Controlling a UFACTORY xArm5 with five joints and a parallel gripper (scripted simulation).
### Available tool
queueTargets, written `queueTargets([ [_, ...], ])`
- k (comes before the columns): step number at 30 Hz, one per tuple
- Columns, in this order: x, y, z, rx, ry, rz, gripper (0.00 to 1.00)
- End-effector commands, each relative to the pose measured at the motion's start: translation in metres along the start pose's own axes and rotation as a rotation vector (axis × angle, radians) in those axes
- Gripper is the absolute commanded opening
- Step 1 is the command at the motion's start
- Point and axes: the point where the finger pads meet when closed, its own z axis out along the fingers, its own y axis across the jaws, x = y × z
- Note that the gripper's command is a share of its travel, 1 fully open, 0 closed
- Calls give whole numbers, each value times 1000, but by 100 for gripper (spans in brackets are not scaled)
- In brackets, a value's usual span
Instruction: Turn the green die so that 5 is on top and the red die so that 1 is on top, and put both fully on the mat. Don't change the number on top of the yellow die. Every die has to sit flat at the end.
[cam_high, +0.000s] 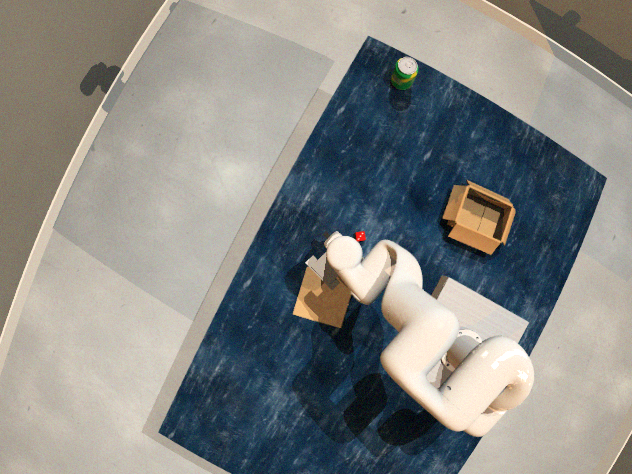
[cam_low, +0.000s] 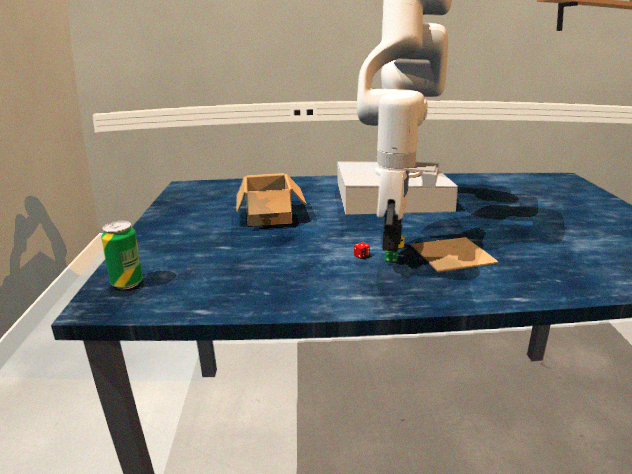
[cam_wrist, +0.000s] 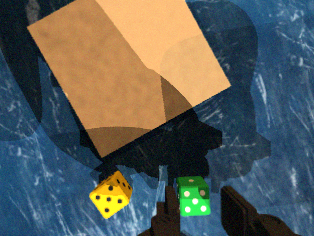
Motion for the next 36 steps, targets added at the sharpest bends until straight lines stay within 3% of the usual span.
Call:
queueTargets([
  [1, 0, 1, -1, -4, 0, 0, 42],
  [10, 0, 1, 2, -4, 0, 0, 42],
  [23, 1, 1, 23, -4, 0, 0, 42],
  [36, 1, 1, 28, -4, 0, 0, 42],
])
